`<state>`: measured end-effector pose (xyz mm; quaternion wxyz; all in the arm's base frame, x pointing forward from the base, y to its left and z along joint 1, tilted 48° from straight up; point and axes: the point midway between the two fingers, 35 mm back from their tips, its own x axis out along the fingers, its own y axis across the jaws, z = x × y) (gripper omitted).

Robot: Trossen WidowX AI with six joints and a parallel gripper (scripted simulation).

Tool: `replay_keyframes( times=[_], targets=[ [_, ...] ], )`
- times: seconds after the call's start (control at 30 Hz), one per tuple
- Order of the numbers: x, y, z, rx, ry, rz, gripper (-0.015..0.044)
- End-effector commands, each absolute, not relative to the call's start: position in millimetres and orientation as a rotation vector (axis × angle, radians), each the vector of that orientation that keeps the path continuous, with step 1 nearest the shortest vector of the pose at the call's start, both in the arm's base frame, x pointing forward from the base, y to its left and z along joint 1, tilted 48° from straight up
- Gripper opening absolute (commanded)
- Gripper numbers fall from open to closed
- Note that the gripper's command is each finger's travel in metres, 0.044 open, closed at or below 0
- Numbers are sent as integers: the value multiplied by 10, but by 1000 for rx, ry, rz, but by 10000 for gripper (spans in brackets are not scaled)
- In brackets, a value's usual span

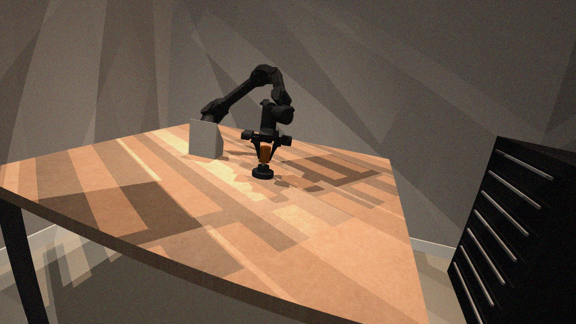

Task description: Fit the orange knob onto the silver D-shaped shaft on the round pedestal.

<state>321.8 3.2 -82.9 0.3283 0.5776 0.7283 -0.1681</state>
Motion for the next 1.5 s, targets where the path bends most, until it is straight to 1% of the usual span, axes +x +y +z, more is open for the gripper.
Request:
replay_keyframes(
  times=[0.0, 0.5, 0.73, 1.3, 1.47],
  targets=[
    [3203, 24, -840, 1525, 1911, -471, 0],
    [3195, 125, -942, 1459, 1905, -366, 0],
    [3214, 131, -918, 1475, 1907, -382, 0],
    [3214, 131, -918, 1475, 1907, -382, 440],
    [3214, 131, -918, 1475, 1907, -382, 440]
  ],
)
